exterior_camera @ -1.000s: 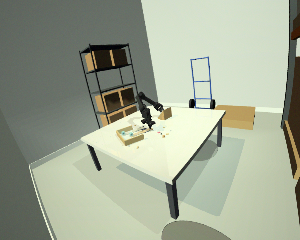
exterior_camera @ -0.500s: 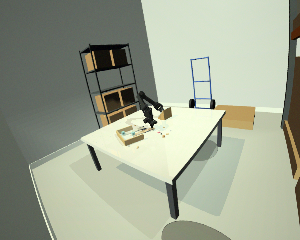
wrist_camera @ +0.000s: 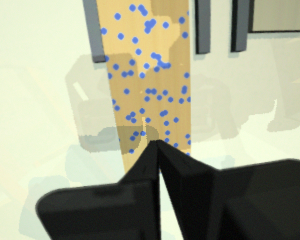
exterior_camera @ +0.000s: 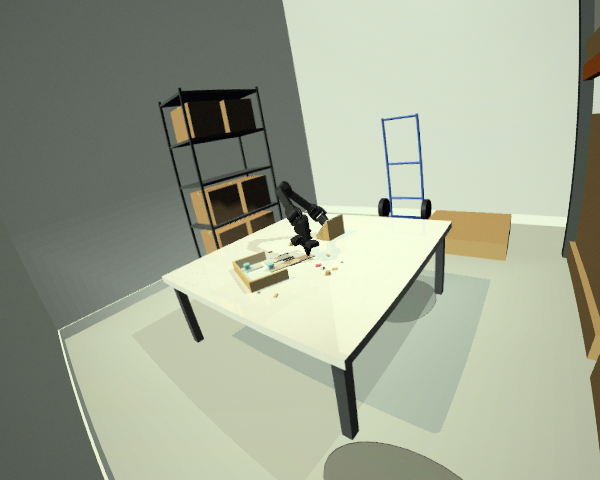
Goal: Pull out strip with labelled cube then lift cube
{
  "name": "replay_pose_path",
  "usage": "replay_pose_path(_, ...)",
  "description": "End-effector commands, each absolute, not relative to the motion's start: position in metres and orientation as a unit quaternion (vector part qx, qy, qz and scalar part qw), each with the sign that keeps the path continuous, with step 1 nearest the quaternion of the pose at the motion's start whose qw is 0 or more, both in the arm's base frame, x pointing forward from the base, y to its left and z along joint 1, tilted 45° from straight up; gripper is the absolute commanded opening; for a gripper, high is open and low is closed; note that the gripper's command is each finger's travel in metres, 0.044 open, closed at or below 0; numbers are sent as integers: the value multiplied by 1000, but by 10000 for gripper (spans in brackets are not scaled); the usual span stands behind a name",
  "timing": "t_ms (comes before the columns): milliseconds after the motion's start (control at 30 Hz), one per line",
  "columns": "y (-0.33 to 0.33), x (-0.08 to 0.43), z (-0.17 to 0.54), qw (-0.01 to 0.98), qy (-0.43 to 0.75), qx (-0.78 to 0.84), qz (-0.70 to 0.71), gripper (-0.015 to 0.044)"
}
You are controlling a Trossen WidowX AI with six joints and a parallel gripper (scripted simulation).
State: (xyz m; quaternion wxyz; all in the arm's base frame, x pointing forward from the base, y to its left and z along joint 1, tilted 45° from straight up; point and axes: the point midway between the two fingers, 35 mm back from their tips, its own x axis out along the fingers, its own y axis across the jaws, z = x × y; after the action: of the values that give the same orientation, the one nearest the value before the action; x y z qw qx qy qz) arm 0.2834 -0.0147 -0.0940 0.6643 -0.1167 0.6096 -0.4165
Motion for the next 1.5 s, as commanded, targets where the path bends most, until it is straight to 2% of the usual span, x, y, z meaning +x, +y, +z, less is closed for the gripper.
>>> replay_pose_path(0, -15, 270, -98, 655, 619, -114, -418, 0)
replay_pose_path(1467, 11, 208, -112, 654, 620, -114, -417, 0)
